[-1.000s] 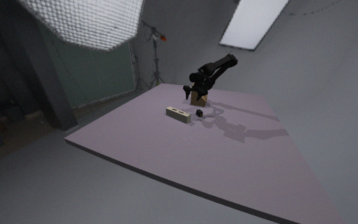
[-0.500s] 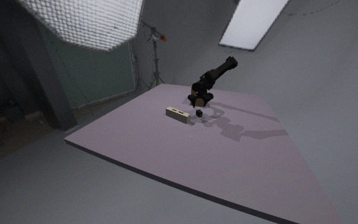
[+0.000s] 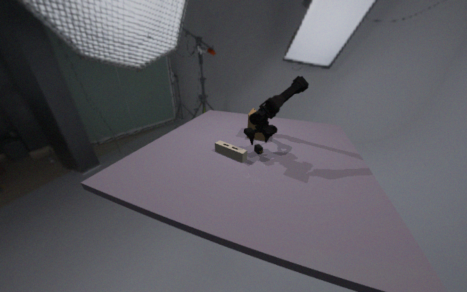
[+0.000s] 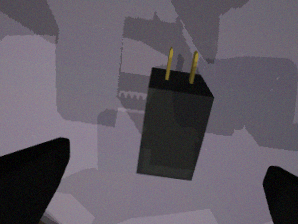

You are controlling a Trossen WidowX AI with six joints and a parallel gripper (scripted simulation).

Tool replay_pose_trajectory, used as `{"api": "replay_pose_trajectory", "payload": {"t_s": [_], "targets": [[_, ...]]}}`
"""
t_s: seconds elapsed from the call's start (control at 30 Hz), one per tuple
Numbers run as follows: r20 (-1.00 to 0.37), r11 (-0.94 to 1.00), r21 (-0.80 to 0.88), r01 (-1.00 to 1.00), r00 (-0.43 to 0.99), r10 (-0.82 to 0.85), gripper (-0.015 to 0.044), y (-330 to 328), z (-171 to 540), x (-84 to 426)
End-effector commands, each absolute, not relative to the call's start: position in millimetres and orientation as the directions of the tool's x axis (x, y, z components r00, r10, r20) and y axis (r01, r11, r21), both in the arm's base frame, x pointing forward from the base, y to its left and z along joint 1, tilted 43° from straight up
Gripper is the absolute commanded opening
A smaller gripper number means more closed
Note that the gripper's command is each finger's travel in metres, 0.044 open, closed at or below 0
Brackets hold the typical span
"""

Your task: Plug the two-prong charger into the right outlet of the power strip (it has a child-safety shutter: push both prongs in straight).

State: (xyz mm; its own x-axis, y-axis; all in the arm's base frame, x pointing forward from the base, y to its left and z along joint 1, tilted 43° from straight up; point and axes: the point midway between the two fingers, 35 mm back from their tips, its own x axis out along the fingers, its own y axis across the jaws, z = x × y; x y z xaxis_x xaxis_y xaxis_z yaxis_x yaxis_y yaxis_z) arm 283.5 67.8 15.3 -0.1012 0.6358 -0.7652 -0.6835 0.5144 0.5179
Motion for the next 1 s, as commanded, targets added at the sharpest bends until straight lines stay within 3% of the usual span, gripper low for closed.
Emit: {"api": "replay_pose_trajectory", "payload": {"t_s": [0.0,0.97], "targets": [[-0.762,0.516,0.522,-0.679,-0.1,0.639,0.044,70.8,11.1,283.6],[-0.761,0.515,0.524,-0.679,-0.101,0.641,0.044,101.4,-21.3,281.2]]}}
